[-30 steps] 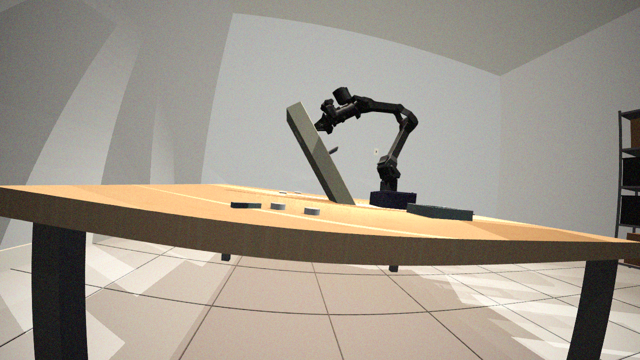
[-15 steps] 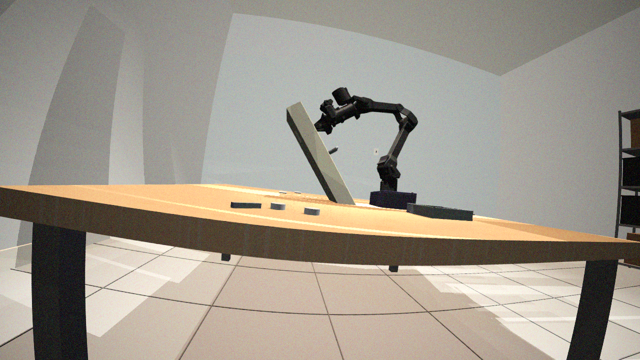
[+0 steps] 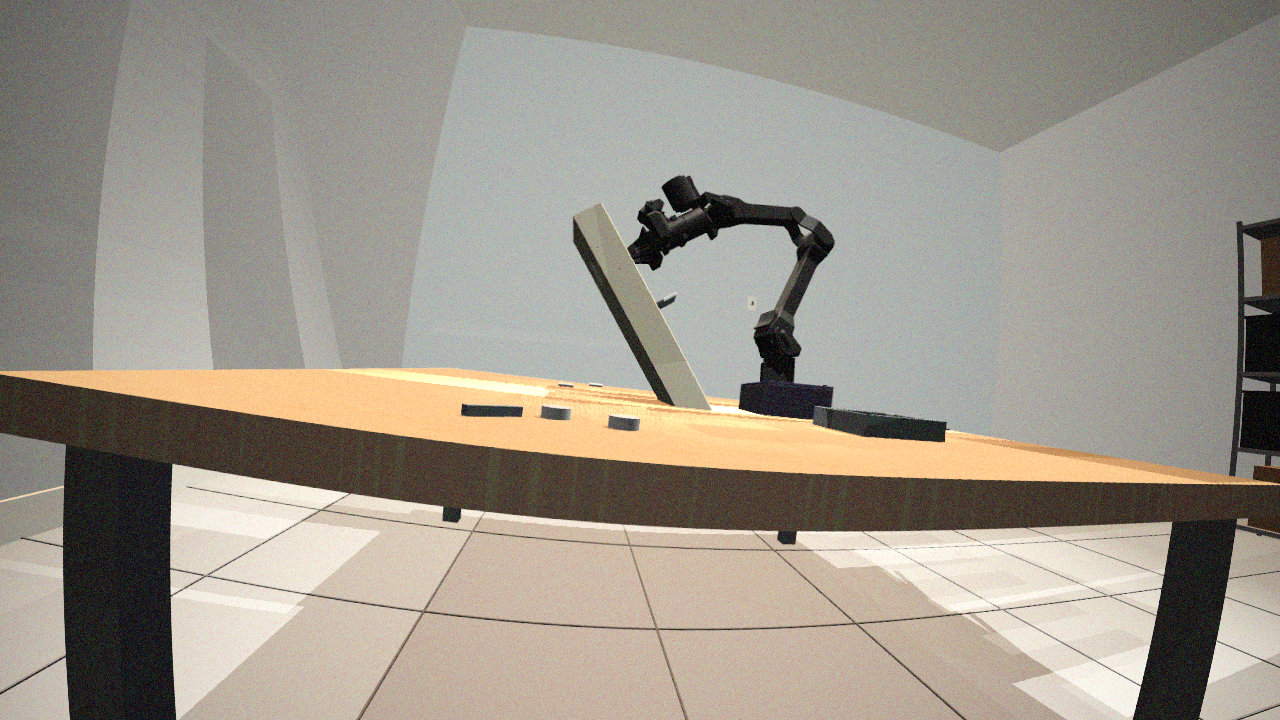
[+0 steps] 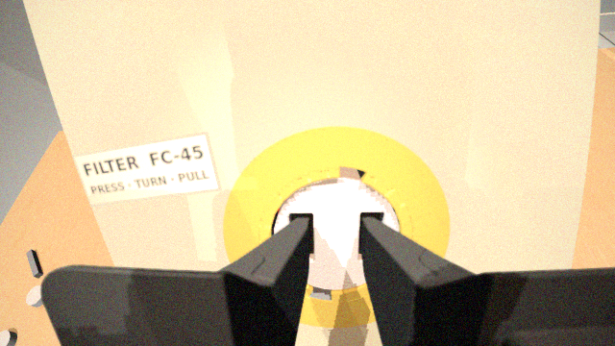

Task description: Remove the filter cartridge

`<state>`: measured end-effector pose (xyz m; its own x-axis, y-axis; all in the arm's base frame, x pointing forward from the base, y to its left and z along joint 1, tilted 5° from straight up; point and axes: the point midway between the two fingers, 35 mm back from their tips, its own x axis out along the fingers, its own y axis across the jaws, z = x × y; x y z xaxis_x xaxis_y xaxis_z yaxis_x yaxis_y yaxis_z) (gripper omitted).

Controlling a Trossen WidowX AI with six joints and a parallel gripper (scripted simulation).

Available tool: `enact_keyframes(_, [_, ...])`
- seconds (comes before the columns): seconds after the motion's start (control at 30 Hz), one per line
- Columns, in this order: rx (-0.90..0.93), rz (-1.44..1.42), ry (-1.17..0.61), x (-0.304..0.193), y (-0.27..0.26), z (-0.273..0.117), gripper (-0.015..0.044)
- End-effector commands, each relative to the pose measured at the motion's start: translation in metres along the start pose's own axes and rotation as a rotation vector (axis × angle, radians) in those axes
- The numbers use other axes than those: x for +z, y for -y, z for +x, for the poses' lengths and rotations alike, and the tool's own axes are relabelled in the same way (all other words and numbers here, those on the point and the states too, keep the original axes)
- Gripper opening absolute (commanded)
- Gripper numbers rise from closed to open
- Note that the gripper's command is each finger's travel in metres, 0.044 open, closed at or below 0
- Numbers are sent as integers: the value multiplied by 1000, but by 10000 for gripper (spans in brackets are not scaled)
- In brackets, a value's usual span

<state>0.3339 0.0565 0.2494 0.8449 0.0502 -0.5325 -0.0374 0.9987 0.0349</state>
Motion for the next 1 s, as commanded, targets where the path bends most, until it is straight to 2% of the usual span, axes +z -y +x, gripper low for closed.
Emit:
enact_keyframes(0.0, [4, -7, -5, -1, -1, 4, 91])
enact_keyframes(0.67, [4, -7, -4, -1, -1, 10, 91])
enact_keyframes(0.97, [2, 0, 0, 0, 0, 4, 31])
